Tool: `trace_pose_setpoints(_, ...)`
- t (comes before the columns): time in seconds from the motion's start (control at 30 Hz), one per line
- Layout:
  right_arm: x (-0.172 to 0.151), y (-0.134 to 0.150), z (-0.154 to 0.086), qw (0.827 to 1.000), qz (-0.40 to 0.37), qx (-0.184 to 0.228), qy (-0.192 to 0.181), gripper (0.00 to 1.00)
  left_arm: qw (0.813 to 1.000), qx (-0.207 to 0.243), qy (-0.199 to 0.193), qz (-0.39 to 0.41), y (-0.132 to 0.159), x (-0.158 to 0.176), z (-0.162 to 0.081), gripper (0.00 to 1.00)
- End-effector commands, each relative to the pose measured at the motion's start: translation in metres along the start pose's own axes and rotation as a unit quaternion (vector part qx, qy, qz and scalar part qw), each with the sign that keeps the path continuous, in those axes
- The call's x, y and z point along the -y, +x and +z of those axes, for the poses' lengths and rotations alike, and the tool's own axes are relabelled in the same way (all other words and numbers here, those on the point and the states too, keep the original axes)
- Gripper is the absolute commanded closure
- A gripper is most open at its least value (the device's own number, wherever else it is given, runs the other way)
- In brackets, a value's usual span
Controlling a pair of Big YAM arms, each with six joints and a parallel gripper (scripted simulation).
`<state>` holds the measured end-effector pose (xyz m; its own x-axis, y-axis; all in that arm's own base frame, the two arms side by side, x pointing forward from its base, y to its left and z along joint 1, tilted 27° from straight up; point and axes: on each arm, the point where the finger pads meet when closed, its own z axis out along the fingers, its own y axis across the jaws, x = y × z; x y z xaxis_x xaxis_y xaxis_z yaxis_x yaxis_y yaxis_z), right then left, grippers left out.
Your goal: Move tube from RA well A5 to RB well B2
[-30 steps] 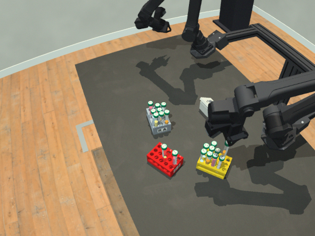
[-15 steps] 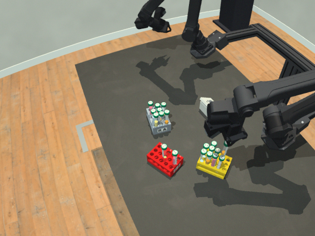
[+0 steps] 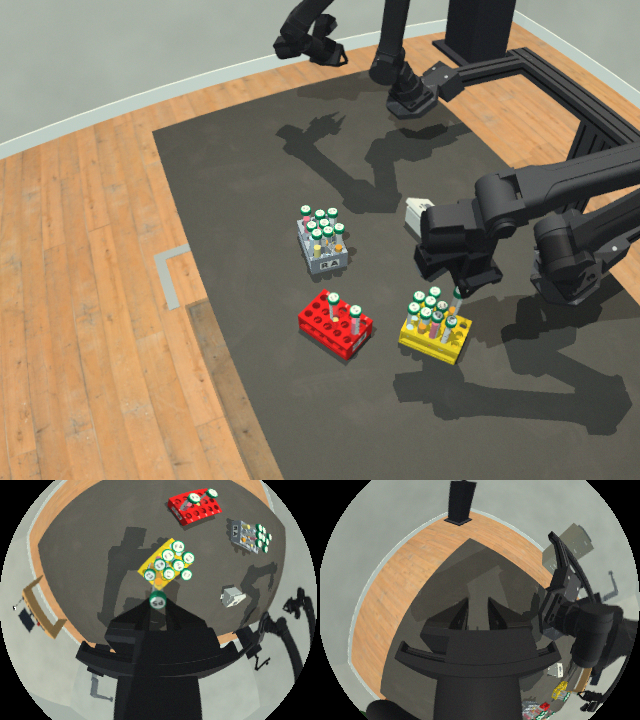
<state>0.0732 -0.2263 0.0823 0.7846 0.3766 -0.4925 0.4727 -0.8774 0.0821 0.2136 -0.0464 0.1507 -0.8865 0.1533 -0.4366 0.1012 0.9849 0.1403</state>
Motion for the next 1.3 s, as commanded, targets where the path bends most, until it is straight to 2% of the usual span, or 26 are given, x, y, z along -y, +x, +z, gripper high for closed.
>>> trace_pose_setpoints(0.0,-0.007,-0.002,-0.005,1.000,0.005,-0.001,-0.008,0.70,1.000,0.009,0.002,-0.004,0.000,-0.002,0.001,1.00)
trace_pose_setpoints(1.27,-0.007,-0.002,-0.005,1.000,0.005,-0.001,-0.008,0.70,1.000,-0.002,-0.001,-0.001,0.007,-0.002,0.017,1.00)
